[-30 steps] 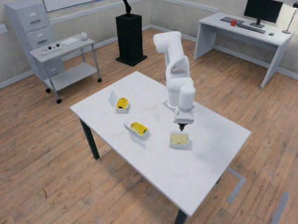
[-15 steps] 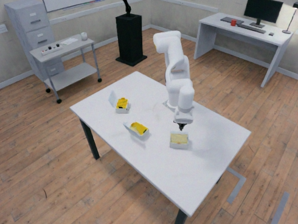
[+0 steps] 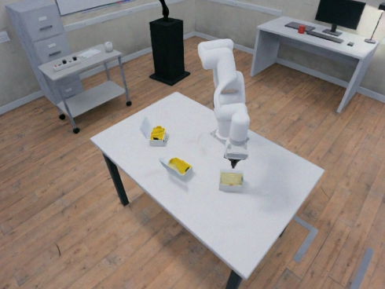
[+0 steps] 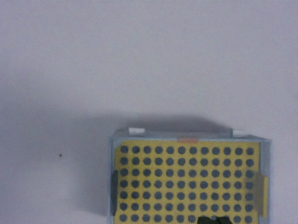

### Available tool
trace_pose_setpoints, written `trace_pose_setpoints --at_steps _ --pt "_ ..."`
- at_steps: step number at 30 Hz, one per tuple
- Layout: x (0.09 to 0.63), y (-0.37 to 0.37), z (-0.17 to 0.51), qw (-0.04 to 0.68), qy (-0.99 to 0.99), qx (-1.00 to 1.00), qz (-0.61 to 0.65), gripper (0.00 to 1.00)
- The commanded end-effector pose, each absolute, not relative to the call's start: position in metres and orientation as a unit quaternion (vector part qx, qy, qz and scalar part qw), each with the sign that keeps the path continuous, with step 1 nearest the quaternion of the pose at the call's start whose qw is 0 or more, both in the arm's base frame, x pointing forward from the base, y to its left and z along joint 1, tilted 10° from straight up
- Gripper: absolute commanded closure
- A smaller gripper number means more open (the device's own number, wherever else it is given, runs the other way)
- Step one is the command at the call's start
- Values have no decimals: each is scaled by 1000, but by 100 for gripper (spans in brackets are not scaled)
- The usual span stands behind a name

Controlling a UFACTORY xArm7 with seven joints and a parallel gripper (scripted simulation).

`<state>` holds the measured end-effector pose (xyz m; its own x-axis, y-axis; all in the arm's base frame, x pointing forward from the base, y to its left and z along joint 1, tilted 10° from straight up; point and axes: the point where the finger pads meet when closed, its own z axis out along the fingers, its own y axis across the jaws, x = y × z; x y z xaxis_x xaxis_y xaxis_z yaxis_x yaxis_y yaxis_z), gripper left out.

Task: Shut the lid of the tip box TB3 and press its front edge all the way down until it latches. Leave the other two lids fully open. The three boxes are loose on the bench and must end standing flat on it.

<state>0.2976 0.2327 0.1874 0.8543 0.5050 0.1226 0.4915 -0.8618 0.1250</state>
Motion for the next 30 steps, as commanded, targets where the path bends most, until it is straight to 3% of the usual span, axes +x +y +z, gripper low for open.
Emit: trace_pose_setpoints --at_steps 1,30 --pt "294 230 181 43 259 962 78 100" --pt "280 218 155 43 259 962 78 100"
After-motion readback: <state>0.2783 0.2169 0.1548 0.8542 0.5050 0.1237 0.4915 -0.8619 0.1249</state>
